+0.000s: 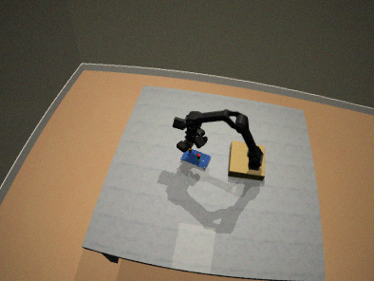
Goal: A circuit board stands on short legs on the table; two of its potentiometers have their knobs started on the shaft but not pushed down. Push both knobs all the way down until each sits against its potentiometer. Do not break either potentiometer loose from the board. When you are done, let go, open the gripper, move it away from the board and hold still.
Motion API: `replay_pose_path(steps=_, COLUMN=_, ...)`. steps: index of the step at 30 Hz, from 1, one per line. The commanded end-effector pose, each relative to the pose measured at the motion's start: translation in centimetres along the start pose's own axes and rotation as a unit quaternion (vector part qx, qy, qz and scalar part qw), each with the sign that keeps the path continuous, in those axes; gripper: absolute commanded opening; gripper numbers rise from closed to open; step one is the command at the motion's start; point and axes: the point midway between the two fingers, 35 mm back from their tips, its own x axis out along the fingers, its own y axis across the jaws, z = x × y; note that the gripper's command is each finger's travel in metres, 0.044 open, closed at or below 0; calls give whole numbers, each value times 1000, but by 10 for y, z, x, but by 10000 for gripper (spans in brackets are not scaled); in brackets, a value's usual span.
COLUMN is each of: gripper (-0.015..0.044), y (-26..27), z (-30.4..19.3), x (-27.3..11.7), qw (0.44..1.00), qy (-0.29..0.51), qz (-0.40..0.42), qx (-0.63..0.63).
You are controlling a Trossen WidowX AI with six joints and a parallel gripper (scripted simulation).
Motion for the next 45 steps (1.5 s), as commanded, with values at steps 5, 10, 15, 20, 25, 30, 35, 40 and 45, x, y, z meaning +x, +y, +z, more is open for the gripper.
replay_pose_path(steps=5, gripper=0, y=0, z=0, x=6, qw=1000, qy=-2, qz=-1, qx=0)
replay_pose_path(steps=10, gripper=0, y=0, z=0, x=6, qw=1000, qy=-2, qz=-1, qx=0)
replay_pose_path(steps=15, gripper=0, y=0, z=0, x=6, qw=1000, qy=-2, qz=-1, qx=0)
replay_pose_path(steps=20, gripper=0, y=0, z=1, x=8, qw=1000, qy=-2, qz=-1, qx=0)
replay_pose_path(steps=25, gripper=0, y=0, z=1, x=8, qw=1000, qy=-2, qz=-1, qx=0)
replay_pose_path(steps=30, gripper=0, y=0, z=1, x=9, qw=1000, qy=-2, qz=-1, qx=0)
replay_pose_path(steps=35, gripper=0, y=0, z=1, x=11, qw=1000, qy=-2, qz=-1, qx=0)
replay_pose_path(steps=40, gripper=0, y=0, z=1, x=11, qw=1000, qy=-2, qz=-1, qx=0)
replay_pose_path(steps=45, gripper=0, y=0, z=1, x=11, qw=1000, qy=-2, qz=-1, qx=0)
